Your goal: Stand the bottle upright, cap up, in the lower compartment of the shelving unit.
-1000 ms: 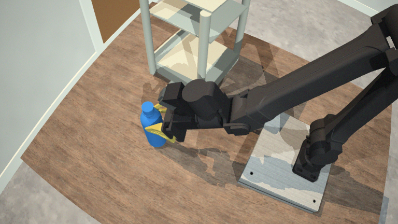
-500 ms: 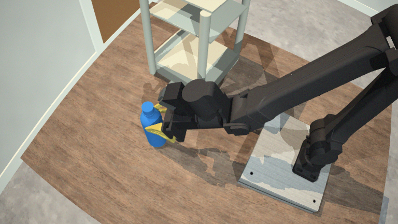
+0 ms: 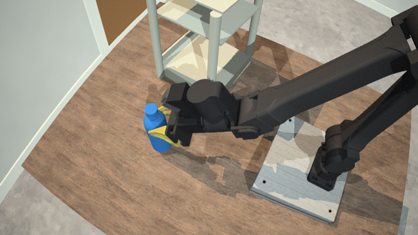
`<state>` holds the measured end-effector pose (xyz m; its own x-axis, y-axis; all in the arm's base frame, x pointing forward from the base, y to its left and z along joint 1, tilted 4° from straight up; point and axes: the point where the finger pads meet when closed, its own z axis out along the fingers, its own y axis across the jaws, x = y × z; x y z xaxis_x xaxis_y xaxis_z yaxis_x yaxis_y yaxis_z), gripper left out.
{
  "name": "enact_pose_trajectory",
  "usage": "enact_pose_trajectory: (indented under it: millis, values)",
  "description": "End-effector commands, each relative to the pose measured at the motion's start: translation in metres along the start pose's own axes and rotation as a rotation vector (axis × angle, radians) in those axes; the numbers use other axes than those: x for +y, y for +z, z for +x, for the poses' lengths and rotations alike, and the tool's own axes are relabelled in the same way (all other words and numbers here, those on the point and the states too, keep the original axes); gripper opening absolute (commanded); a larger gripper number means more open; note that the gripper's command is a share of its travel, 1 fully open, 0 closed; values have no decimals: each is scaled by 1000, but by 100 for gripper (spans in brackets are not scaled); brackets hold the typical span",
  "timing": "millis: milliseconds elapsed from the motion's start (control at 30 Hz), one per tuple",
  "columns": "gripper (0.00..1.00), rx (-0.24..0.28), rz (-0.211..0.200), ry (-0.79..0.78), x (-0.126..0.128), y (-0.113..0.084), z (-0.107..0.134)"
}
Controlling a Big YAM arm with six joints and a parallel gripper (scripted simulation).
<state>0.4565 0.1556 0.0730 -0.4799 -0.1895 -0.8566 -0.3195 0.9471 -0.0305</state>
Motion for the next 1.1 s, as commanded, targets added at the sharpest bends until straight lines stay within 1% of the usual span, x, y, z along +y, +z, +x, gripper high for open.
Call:
enact_pose_trajectory:
  millis: [0, 733, 1000, 1067]
  values:
    - [44, -91, -6, 4, 5, 3, -53]
    - [44, -96, -6, 4, 5, 3, -55]
    - [44, -91, -6, 4, 5, -5, -53]
    - [44, -76, -7, 4, 5, -12, -44]
